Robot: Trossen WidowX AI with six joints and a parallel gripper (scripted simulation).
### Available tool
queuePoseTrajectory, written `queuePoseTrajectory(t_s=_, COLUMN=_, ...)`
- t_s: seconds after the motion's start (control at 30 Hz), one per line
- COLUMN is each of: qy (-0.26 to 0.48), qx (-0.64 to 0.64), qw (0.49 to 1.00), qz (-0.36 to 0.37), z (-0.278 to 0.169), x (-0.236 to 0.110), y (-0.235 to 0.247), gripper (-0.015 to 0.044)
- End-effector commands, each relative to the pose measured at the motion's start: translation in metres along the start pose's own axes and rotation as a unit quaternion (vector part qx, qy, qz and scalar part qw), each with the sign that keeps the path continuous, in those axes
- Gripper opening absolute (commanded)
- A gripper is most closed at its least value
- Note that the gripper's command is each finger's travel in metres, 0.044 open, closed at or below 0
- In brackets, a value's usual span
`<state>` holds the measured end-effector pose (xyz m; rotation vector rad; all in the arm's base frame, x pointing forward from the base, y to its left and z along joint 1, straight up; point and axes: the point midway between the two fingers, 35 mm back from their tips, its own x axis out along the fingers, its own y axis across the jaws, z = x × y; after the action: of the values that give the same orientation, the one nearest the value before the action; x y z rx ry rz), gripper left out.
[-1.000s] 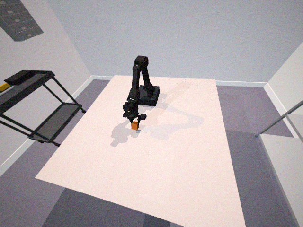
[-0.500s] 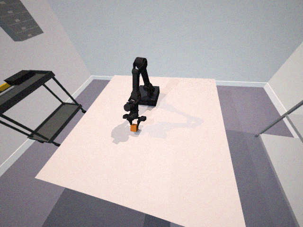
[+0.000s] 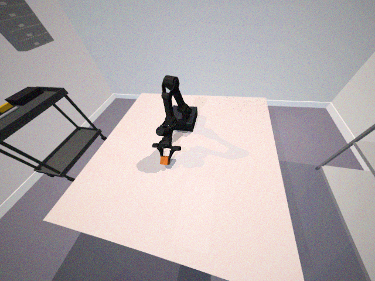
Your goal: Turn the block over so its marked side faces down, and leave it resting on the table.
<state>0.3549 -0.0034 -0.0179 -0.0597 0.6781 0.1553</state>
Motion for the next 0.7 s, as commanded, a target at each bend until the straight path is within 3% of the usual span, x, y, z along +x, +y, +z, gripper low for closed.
queuePoseTrajectory(t_s=0.0, qy=-0.013, qx=0.004, qw=1.0, qz=0.003, z=-0.013, x=0.0, y=0.002, gripper=0.0)
queuePoseTrajectory(t_s=0.67, qy=-0.101, qx=0.0, qw=0.995, qz=0.004, z=-0.014, x=-0.016, y=0.005, gripper=0.0)
